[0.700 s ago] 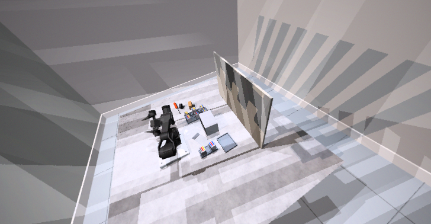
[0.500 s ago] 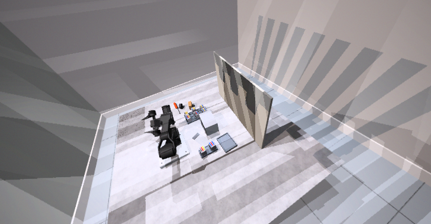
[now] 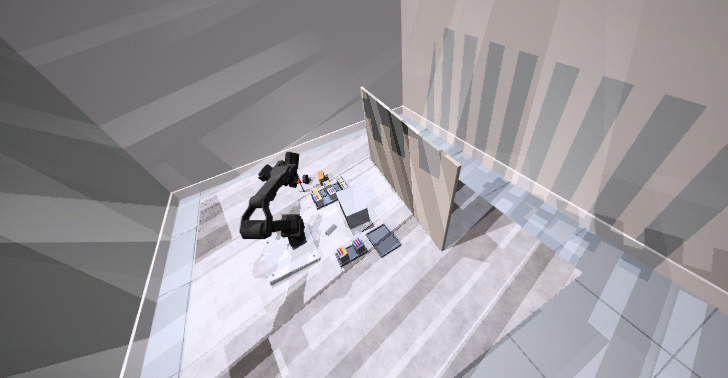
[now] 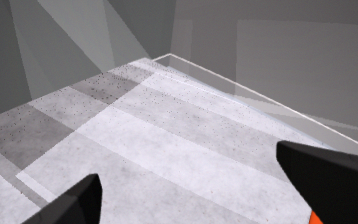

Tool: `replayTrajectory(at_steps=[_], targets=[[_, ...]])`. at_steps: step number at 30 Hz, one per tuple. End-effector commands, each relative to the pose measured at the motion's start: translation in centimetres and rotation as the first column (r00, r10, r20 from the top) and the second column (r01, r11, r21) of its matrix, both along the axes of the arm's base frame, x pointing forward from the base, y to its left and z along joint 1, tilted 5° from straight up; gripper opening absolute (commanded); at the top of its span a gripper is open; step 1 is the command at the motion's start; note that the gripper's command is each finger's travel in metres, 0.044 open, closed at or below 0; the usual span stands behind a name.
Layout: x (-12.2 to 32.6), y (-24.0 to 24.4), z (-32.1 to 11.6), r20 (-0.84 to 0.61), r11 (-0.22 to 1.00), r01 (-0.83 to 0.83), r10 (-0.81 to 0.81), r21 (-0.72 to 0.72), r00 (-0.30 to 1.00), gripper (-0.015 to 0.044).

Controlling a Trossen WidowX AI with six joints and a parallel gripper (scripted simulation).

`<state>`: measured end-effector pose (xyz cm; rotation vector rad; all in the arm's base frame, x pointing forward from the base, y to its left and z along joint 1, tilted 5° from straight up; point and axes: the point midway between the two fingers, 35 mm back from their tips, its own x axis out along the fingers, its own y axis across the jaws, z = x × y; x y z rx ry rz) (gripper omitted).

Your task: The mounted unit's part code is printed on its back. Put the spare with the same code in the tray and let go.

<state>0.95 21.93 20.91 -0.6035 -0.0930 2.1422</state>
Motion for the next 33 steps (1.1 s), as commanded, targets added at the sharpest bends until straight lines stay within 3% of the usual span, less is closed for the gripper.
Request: replayTrajectory(at_steps=[1,8,14,19,25,27,33], targets=[[6.6,0.8,1.5,-0.064,0.928,0.303,-0.323,-0.216,0.944,0.0440],[17.5,-2.0,3.1,-0.066,0.543,0.653,-0.793,-0.528,0.606,0.0440],[25.7,-8.2,3.9,0.034,0.076,0.702,-0.989,-0.708,0.142,0.0440],[30.7,-15.4,4.3,0.157,-0.283,0.578,-0.953,-0.766,-0.258,0.0440],[33.5,-24.7,4.3,0.326,-0.581,0.264,-0.713,-0.770,-0.620,0.0440],[33.6,-26.7,4.3,0.366,-0.622,0.179,-0.642,-0.762,-0.674,0.0440],[33.6,-27.0,4.3,0.371,-0.627,0.169,-0.633,-0.761,-0.680,0.0440]])
